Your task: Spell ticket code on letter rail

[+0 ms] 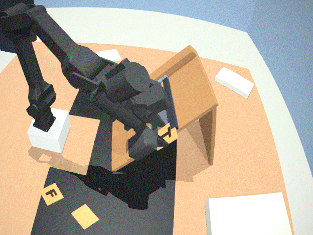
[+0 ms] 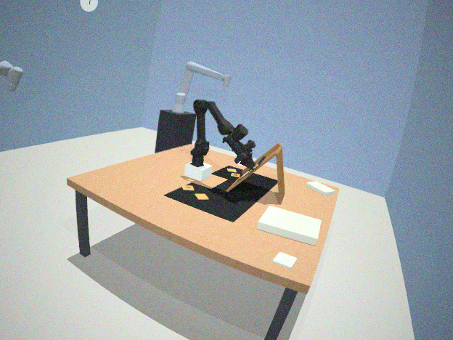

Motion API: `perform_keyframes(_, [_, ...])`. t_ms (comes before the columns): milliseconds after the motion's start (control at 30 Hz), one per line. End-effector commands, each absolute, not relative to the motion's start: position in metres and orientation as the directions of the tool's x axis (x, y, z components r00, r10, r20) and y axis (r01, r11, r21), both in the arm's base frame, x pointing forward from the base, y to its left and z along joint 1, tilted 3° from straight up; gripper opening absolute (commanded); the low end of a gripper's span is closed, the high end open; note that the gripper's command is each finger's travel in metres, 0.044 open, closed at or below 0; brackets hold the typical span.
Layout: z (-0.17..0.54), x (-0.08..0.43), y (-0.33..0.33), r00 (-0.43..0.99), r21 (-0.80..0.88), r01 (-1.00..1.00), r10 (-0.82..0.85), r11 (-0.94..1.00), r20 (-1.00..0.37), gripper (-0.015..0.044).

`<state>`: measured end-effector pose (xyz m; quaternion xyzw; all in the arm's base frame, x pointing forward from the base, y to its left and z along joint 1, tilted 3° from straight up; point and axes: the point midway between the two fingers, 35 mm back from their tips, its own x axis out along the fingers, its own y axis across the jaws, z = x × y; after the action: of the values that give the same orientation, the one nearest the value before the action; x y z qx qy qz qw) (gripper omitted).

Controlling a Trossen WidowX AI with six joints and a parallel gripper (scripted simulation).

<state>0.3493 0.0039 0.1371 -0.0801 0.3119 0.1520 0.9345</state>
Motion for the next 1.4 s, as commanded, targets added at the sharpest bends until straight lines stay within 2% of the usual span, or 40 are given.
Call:
perform_keyframes(0, [0.138,0.349,0.006,0.762,-0.053,-0.328,0.231,0.943,-0.606,0.0])
perform_keyframes(1367, [0.136,0.343,0.023,0.761,-0.052,-0.328,0.232,0.943,-0.605,0.0])
